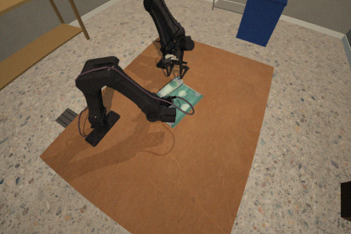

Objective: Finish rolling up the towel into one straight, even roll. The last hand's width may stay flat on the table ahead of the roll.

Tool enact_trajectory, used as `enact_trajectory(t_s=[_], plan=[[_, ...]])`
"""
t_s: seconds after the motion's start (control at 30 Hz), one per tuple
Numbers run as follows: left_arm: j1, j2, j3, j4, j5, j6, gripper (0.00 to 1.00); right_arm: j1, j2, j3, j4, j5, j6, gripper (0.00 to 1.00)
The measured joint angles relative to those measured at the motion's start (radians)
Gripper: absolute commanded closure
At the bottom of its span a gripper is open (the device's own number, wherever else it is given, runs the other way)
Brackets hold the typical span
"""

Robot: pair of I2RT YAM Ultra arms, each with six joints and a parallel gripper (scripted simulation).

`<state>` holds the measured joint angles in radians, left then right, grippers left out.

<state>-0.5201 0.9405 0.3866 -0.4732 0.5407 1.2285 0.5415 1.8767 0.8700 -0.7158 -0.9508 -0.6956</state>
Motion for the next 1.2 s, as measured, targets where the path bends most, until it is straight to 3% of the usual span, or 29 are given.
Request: enact_trajectory(t_s=[0.43,0.5,0.57,0.93,1.2], plan=[[-0.021,0.071,-0.133,0.196,-0.002,-0.032,0.02,0.0,0.0,0.0,0.0,0.0,0.0,0.77],[-0.031,0.09,-0.133,0.225,-0.002,-0.042,0.11,0.0,0.0,0.0,0.0,0.0,0.0,0.77],[-0.036,0.105,-0.133,0.245,-0.003,-0.048,0.11,0.0,0.0,0.0,0.0,0.0,0.0,0.77],[-0.04,0.124,-0.133,0.293,-0.02,-0.058,0.57,0.0,0.0,0.0,0.0,0.0,-0.001,0.77],[-0.04,0.124,-0.133,0.296,-0.02,-0.059,0.64,0.0,0.0,0.0,0.0,0.0,-0.001,0.77]])
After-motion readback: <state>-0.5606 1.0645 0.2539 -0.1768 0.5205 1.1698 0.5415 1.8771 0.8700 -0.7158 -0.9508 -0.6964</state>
